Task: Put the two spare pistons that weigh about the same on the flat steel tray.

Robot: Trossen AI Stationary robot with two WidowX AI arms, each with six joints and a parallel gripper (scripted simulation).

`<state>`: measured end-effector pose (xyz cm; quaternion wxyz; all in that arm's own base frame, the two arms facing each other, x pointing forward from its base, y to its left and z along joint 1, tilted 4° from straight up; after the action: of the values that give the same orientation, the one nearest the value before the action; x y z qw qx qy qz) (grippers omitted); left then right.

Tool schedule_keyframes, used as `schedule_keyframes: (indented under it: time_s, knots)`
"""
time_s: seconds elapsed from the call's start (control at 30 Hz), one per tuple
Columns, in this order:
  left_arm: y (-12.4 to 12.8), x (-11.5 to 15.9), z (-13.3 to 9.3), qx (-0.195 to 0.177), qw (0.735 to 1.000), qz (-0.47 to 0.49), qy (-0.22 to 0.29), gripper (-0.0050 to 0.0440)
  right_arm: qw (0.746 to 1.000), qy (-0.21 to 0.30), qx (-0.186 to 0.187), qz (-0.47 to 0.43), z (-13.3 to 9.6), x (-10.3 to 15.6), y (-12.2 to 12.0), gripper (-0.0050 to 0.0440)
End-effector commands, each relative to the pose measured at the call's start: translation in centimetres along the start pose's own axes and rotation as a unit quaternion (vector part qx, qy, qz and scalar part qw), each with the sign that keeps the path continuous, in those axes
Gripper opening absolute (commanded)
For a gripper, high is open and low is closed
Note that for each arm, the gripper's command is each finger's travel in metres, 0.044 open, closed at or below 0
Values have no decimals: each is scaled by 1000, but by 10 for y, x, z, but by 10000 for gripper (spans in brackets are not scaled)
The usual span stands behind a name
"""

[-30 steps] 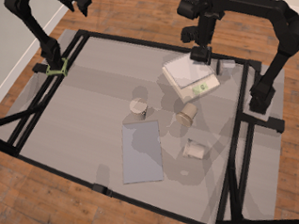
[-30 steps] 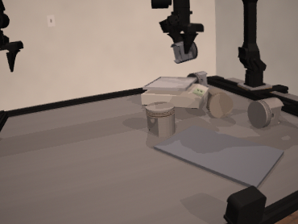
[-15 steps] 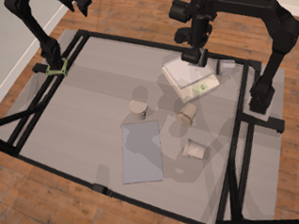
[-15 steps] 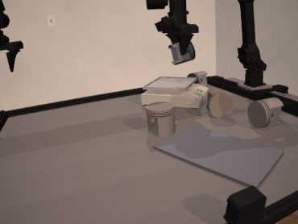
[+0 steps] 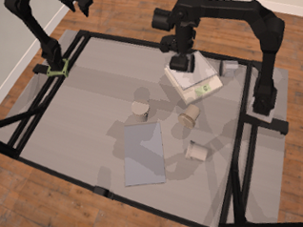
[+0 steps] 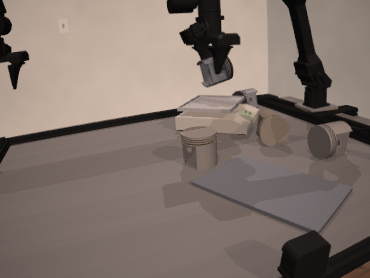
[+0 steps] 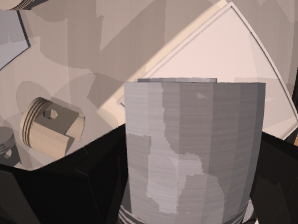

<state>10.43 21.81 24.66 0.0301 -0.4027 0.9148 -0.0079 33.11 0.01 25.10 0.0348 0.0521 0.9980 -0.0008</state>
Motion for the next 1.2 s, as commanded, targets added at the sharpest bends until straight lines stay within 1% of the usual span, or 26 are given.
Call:
schedule_keyframes:
  time_s: [0.0, 0.2, 0.27, 0.57, 0.63, 0.77, 0.83, 1.17]
  knots:
    - [0, 0, 0, 2, 1000, 2, 0, 440, 1000, -1, 2, -3, 2, -16, 16, 158]
    - [0, 0, 0, 2, 1000, 2, 0, 440, 1000, -1, 2, -3, 6, -36, 38, 158]
    - [0, 0, 0, 2, 1000, 2, 0, 440, 1000, -1, 2, -3, 6, -36, 38, 158]
    - [0, 0, 0, 2, 1000, 2, 0, 440, 1000, -1, 2, -3, 11, -66, 70, 158]
    - [0, 0, 0, 2, 1000, 2, 0, 440, 1000, 0, 2, -3, 12, -66, 70, 158]
    - [0, 0, 0, 2, 1000, 2, 0, 440, 999, -21, -13, 44, 12, -63, 68, 158]
    - [0, 0, 0, 2, 1000, 2, 0, 440, 999, -21, -13, 44, 12, -63, 68, 158]
    - [0, 0, 0, 2, 1000, 2, 0, 440, 983, -74, -48, 161, 13, -54, 64, 158]
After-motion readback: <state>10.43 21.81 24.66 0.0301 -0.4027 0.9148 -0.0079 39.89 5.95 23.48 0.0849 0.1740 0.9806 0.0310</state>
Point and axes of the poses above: on each arm, the point midway between the two fingers, 35 mm back from their tips, its own z axis out along the fingers, its own y axis across the jaws, x = y × z, the point moved 7 cm from there along -z, back along the fingers, and after that the axes turned 14 degrees about z, right-handed, at the moved point
